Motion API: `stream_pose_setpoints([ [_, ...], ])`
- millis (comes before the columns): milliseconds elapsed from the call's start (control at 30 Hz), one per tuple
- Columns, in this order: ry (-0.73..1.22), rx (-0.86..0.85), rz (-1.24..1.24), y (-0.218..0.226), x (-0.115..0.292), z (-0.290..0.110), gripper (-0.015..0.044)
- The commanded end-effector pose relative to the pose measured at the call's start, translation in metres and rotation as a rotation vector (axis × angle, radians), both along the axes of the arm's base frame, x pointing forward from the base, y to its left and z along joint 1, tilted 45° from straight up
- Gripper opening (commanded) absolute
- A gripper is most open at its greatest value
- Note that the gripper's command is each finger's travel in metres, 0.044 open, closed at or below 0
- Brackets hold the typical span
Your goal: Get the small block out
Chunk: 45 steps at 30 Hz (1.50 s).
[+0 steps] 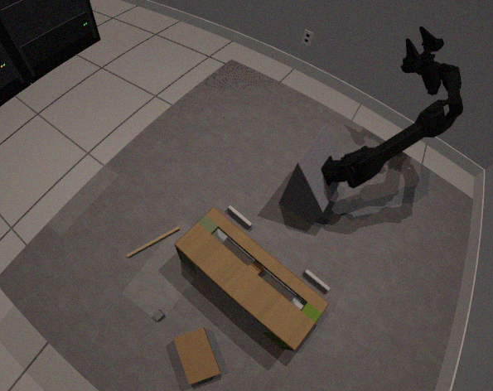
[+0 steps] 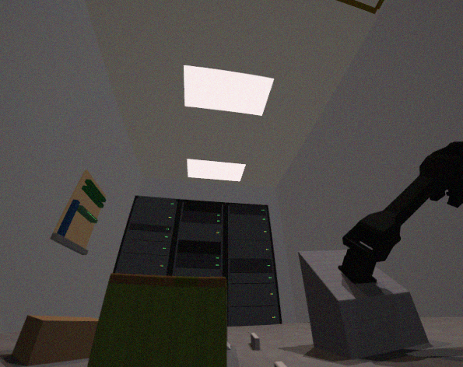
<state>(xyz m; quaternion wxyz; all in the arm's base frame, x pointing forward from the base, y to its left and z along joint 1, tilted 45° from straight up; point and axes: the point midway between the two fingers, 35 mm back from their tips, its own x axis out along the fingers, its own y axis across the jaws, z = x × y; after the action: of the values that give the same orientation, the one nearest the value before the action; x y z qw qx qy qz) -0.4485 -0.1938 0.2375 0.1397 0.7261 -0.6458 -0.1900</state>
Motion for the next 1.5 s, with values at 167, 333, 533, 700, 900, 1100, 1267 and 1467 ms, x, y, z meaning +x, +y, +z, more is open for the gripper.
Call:
stream_pose_setpoints([
  [167, 0.135, 0.060, 0.133, -0.048, 0.028, -0.018, 0.0400],
  [333, 0.319, 0.081, 0.291, -0.099, 0.066, -0.027, 0.0400],
  [533, 0.602, 0.061, 0.552, -0.168, 0.138, -0.040, 0.0400],
  [700, 0.856, 0.008, 0.747, -0.206, 0.194, -0.051, 0.0400],
  [900, 1.083, -0.146, 1.048, -0.244, 0.301, -0.067, 0.0400],
  [1100, 1.276, -0.360, 1.330, -0.253, 0.412, -0.081, 0.0400],
  [1267, 1.415, -0.589, 1.549, -0.237, 0.502, -0.091, 0.0400],
  [1467, 1.568, -0.956, 1.799, -0.197, 0.598, -0.107, 0.0400],
])
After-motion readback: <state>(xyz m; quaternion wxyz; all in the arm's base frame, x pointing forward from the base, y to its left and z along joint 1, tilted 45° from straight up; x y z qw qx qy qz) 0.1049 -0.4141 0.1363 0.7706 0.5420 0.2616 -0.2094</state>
